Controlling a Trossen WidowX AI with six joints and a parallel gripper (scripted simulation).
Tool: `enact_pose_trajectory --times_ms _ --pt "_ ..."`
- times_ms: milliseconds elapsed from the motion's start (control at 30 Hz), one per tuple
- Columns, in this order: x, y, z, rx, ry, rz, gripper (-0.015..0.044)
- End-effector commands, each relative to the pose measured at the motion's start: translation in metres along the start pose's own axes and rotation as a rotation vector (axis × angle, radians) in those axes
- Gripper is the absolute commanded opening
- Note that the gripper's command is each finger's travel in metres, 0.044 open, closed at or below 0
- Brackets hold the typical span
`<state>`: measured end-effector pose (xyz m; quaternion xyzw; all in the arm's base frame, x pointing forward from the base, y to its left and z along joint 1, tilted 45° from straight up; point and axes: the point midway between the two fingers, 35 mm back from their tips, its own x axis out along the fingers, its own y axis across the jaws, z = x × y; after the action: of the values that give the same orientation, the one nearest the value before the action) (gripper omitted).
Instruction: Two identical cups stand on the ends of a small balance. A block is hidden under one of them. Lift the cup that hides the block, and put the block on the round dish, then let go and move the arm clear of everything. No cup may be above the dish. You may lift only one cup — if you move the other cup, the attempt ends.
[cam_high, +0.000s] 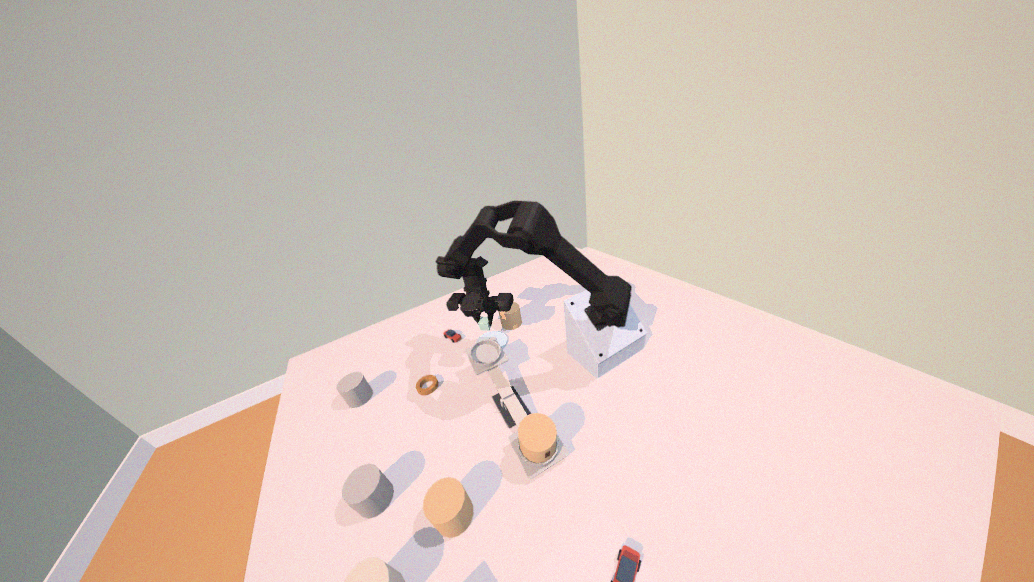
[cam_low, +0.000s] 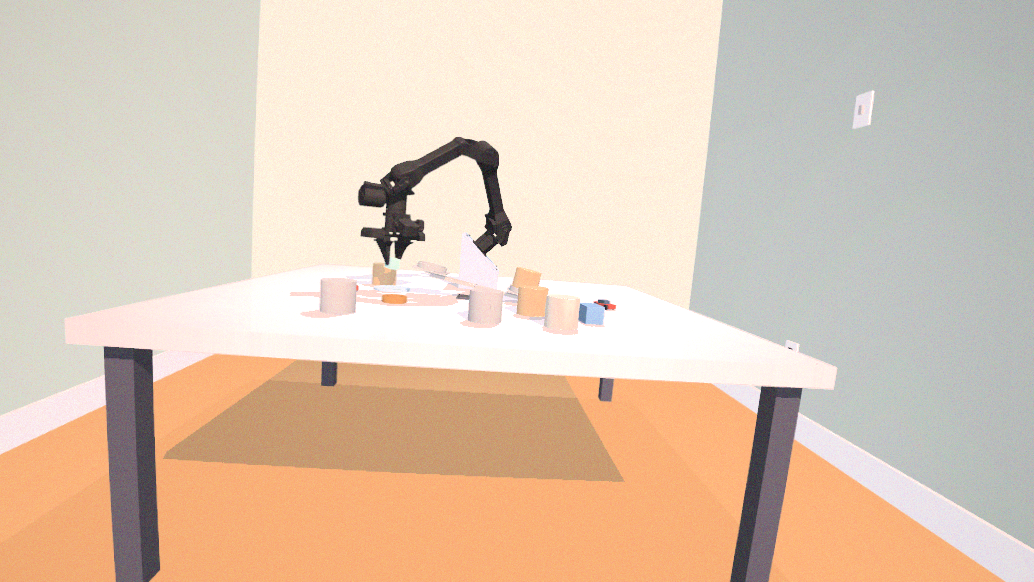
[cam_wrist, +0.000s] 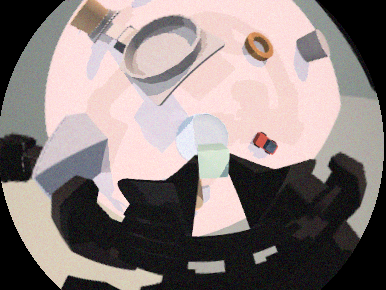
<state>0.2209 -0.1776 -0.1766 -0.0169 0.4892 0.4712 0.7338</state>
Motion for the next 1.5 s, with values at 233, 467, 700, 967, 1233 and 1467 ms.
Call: enact_pose_trajectory --times_ms 233,467,700,967,1233,1467 --pt "0.039 0.005 0.0 0.007 -0.007 0.015 0.0" --pt "0.046 0.005 0.0 0.007 -0.007 0.015 0.0" --pt "0.057 0.005 0.0 0.007 -0.007 0.015 0.0" --pt "0.053 0.001 0.001 -0.007 0.0 0.004 0.0131" --pt "0.053 0.001 0.001 -0.007 0.0 0.004 0.0341" --pt "0.0 0.003 -0.001 0.007 -0.005 0.014 0.044"
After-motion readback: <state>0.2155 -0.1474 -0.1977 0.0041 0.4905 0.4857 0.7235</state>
